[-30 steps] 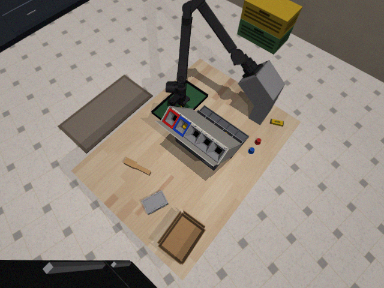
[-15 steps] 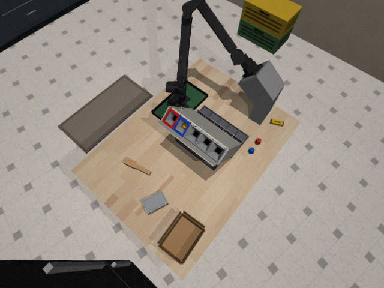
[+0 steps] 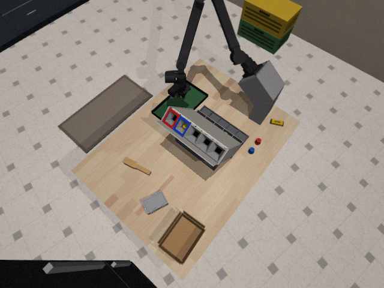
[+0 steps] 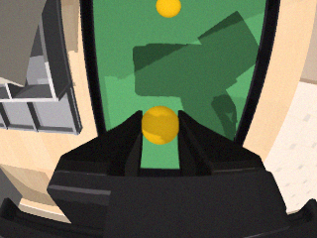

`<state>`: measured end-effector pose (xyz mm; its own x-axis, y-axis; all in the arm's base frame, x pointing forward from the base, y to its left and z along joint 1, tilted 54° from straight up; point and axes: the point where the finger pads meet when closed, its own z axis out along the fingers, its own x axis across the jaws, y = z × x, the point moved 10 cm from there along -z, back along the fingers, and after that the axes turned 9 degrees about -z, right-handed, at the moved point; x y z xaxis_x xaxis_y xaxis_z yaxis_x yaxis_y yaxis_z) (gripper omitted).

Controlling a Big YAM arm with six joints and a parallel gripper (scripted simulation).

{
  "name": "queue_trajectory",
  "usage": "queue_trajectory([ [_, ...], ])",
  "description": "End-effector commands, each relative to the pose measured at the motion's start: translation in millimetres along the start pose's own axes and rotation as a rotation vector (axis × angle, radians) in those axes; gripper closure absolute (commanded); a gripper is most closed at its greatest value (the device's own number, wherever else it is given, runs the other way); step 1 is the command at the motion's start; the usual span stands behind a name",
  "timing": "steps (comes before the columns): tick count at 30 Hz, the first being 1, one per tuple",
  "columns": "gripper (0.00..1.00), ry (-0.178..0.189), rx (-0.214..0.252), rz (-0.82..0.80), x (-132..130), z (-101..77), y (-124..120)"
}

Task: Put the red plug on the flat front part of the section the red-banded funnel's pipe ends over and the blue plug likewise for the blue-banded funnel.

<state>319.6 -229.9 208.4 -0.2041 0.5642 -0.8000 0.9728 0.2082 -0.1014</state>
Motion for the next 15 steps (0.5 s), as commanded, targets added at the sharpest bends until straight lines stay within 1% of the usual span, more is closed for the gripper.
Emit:
queue_trajectory([
  [1, 1.00, 0.002, -0.015, 0.039, -1.8, -38.7, 2.6],
  [15, 1.00, -0.009, -0.011, 0.014, -1.9, -38.2, 3.6],
])
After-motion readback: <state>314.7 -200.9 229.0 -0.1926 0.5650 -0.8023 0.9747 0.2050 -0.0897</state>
